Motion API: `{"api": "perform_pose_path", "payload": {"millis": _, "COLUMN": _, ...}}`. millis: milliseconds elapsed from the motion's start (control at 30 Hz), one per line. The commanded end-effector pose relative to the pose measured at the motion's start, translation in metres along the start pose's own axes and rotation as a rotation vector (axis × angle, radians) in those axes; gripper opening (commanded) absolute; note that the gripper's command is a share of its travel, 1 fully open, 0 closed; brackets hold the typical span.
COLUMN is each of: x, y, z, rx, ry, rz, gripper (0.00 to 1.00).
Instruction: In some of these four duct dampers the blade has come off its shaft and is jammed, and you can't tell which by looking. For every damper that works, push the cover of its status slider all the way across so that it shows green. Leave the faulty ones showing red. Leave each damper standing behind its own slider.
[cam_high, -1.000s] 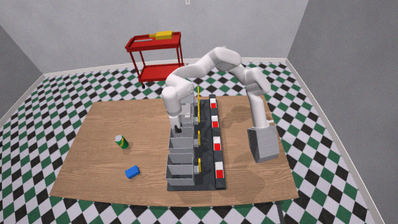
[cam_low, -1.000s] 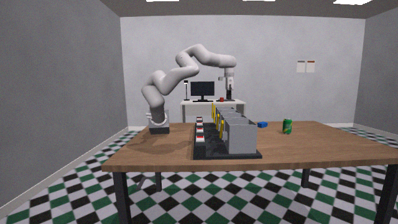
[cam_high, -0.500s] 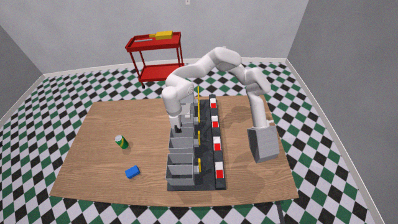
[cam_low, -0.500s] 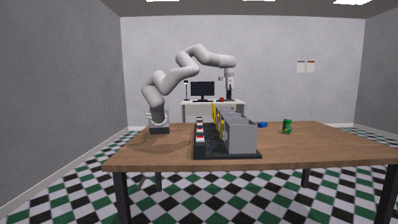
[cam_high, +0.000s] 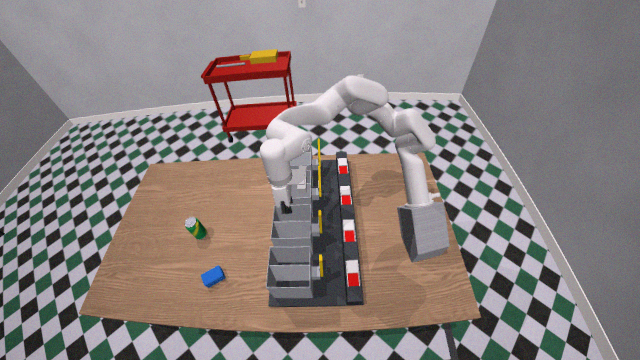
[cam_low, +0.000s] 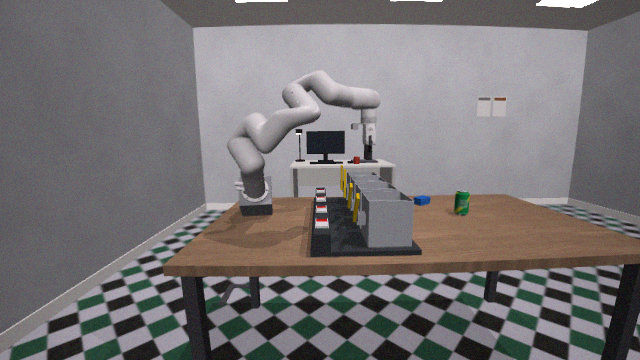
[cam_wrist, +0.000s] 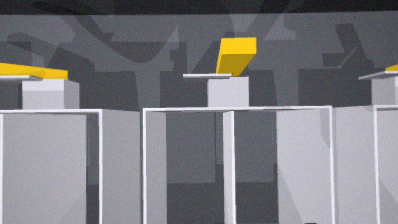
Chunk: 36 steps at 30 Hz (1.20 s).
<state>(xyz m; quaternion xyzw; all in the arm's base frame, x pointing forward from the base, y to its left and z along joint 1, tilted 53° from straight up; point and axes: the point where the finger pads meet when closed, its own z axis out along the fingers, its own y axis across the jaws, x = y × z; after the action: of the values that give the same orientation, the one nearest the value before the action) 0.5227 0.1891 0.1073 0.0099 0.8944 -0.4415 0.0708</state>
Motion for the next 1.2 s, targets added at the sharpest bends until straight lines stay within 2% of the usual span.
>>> {"api": "perform_pose_path", "payload": {"millis": 0, "x": -0.001, "y": 0.000, "z": -0.002, "rx": -0.003, "ry": -0.003, "rz": 0.001, "gripper": 0.39}}
{"api": "perform_pose_path", "payload": {"millis": 367, "x": -0.003, "y": 0.005, "z": -0.002, "rx": -0.002, "ry": -0.003, "rz": 0.001, "gripper": 0.39}}
{"api": "perform_pose_path", "payload": {"millis": 467, "x": -0.011, "y": 0.032, "z": 0.001, "rx": -0.002, "ry": -0.004, "rz": 0.002, "gripper": 0.39}}
{"api": "perform_pose_path", "payload": {"millis": 533, "x": -0.011, "y": 0.032, "z": 0.001, "rx": -0.002, "ry": -0.004, "rz": 0.002, "gripper": 0.39}}
{"api": "perform_pose_path", "payload": {"millis": 600, "x": -0.016, "y": 0.062, "z": 0.006, "rx": -0.002, "ry": -0.004, "rz": 0.002, "gripper": 0.39}}
{"api": "perform_pose_path", "payload": {"millis": 767, "x": -0.019, "y": 0.098, "z": 0.015, "rx": -0.002, "ry": -0.004, "rz": 0.002, "gripper": 0.39}}
{"api": "perform_pose_path", "payload": {"millis": 1033, "x": -0.009, "y": 0.159, "z": 0.039, "rx": -0.002, "ry": -0.004, "rz": 0.002, "gripper": 0.39}}
{"api": "perform_pose_path", "payload": {"millis": 1100, "x": -0.009, "y": 0.159, "z": 0.039, "rx": -0.002, "ry": -0.004, "rz": 0.002, "gripper": 0.39}}
{"api": "perform_pose_path", "payload": {"millis": 1167, "x": -0.003, "y": 0.175, "z": 0.048, "rx": -0.003, "ry": -0.004, "rz": 0.001, "gripper": 0.39}}
